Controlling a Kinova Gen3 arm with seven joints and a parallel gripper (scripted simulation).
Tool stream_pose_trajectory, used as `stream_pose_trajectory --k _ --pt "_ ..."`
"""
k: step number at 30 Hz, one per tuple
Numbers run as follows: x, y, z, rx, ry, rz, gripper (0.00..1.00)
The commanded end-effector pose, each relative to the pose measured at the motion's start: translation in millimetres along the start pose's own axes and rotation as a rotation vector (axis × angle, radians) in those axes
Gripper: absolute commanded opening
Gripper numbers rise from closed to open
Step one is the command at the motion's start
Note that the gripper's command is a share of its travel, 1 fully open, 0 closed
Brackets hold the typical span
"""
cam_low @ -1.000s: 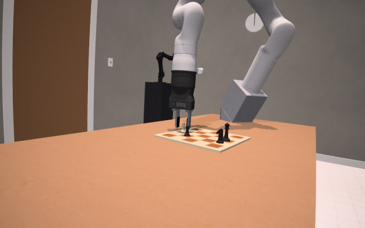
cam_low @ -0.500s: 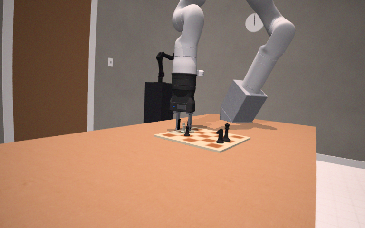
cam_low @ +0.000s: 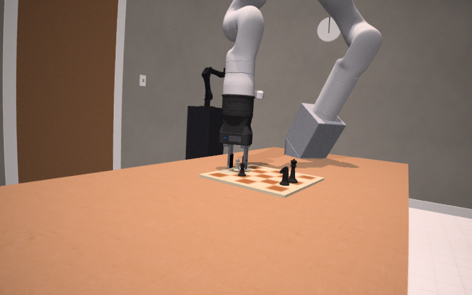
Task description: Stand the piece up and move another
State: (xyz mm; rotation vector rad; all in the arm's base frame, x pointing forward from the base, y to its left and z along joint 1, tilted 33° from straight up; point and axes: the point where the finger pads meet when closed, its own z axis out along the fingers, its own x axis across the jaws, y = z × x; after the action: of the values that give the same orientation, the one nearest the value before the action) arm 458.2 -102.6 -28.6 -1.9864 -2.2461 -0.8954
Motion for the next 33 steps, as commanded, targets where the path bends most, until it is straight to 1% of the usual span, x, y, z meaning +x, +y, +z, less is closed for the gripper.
stream_pose_trajectory --k 1,12,13,33 --pt "-0.6 0.4 -0.6 -0.001 -0.001 0.0 0.68" --pt "-0.6 0.4 -0.6 -0.001 -0.001 0.0 0.68" --pt "-0.6 0.4 -0.6 -0.001 -0.001 0.0 0.0" --pt "-0.6 0.4 -0.6 -0.001 -0.001 0.0 0.0"
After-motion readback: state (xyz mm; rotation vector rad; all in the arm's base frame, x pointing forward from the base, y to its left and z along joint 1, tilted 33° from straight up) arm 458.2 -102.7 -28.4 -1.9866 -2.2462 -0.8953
